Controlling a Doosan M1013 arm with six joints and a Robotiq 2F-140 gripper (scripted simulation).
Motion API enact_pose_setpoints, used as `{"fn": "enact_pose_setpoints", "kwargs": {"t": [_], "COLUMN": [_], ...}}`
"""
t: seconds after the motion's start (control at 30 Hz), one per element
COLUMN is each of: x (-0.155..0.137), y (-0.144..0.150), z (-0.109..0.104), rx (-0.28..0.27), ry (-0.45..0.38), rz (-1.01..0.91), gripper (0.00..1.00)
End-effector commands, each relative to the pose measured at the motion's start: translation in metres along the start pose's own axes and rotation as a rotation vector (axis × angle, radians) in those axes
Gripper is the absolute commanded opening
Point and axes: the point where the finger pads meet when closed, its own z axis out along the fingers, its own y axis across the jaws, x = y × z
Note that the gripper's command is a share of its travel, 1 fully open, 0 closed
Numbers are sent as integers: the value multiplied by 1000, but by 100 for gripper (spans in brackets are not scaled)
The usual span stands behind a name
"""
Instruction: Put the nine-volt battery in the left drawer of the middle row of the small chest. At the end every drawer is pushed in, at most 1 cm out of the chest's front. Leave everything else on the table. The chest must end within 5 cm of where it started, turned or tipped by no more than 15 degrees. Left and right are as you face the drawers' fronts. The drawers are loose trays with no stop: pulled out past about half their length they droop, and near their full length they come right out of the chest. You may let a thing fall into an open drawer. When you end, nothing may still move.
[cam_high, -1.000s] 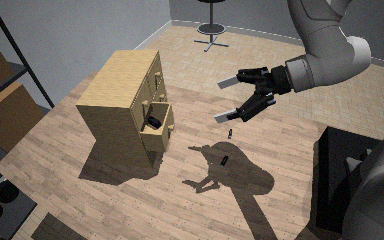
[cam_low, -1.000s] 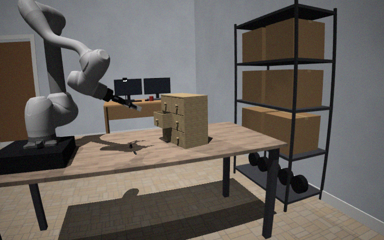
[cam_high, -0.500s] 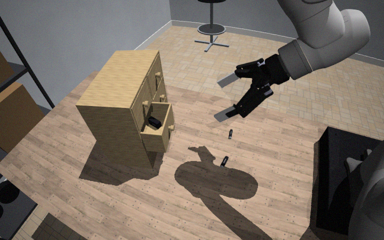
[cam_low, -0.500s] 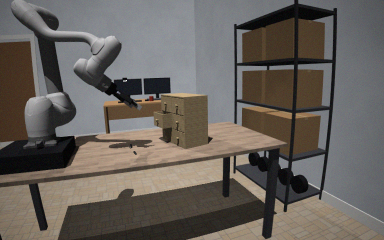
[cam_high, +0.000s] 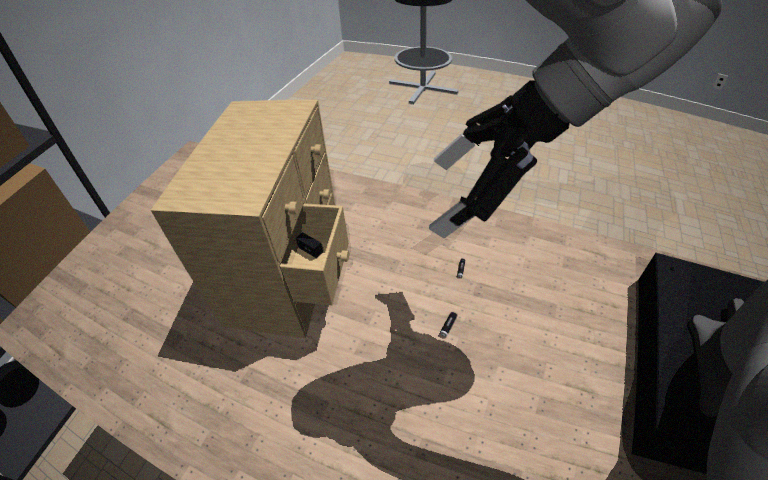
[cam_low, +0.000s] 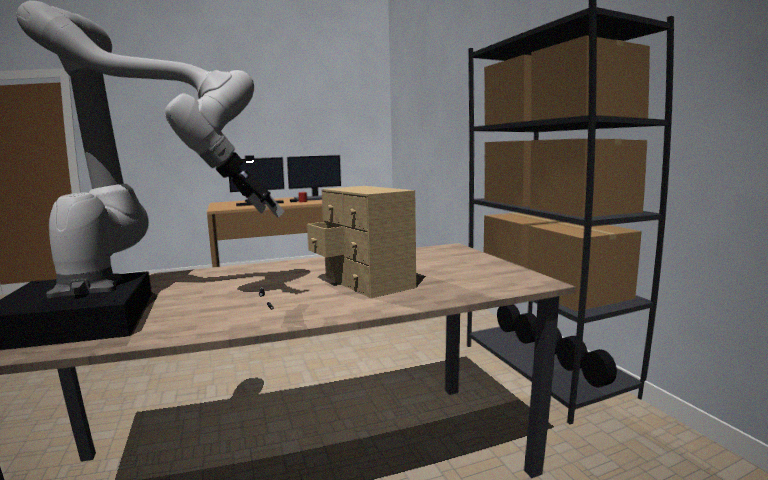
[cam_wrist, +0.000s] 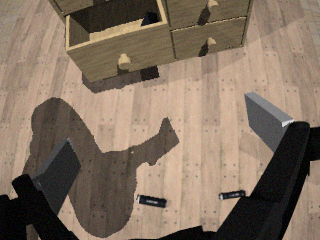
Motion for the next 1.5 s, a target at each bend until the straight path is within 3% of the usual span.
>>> {"fn": "enact_pose_setpoints", "kwargs": {"t": [0.0,0.43,0.5,0.73,1.0,1.47], "x": [4,11,11,14,15,15], "y": [-4,-3,-3,-3,-3,-3], "z": [-1,-10,-10,-14,-15,-15], "rx": [1,2,2,2,2,2], "ry": [-112,-481,-481,-617,-676,-680], "rz": [9,9,9,9,9,9], "gripper": [100,100,100,100,100,100]}}
